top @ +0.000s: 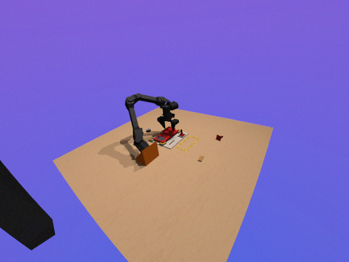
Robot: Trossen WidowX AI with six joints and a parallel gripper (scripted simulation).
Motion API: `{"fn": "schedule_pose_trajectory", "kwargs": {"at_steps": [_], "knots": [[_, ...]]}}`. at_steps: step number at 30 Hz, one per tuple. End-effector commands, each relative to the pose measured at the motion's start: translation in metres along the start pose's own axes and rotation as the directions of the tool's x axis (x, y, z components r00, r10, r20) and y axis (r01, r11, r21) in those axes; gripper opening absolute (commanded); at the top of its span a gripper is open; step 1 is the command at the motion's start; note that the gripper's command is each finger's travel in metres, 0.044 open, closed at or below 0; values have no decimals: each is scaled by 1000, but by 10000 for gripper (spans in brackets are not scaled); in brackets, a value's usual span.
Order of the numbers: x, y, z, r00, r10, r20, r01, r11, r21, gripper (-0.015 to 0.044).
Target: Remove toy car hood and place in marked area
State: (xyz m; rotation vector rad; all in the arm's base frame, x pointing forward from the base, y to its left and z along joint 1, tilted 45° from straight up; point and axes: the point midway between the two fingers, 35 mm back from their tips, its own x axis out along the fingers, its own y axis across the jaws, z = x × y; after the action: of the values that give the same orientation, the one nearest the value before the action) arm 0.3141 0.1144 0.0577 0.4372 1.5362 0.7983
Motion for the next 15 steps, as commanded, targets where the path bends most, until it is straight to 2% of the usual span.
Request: {"fn": "schedule_pose_trajectory", "kwargs": {"at_steps": [1, 15], "knots": [[4, 1, 0, 1000, 4, -3, -4, 1000, 1, 440], [10, 1, 0, 1000, 5, -3, -5, 1000, 1, 440]]}}
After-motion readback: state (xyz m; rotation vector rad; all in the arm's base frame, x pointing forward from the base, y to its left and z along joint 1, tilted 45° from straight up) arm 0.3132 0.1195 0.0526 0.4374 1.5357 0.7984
